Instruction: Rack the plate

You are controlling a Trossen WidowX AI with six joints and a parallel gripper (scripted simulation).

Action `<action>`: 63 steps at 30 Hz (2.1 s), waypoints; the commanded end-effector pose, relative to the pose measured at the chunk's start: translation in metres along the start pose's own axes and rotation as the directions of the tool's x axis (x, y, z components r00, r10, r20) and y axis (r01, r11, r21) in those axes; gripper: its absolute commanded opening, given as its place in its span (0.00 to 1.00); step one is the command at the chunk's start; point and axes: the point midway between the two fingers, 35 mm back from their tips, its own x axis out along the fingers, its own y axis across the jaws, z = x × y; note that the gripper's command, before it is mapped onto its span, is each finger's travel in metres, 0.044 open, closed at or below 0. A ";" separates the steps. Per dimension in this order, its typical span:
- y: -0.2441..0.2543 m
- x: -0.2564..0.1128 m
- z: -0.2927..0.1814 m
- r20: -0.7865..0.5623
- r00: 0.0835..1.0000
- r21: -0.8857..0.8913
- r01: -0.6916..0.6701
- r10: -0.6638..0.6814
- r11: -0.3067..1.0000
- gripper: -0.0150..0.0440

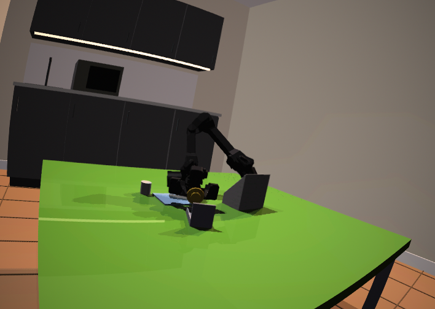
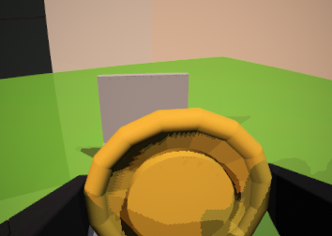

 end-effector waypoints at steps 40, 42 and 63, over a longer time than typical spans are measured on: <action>0.012 0.033 -0.016 0.003 1.000 -0.024 0.030 -0.030 0.999 0.25; 0.013 0.033 -0.015 0.001 1.000 -0.021 0.029 -0.029 0.999 0.25; 0.014 0.032 -0.012 -0.006 1.000 -0.016 0.025 -0.025 1.000 0.70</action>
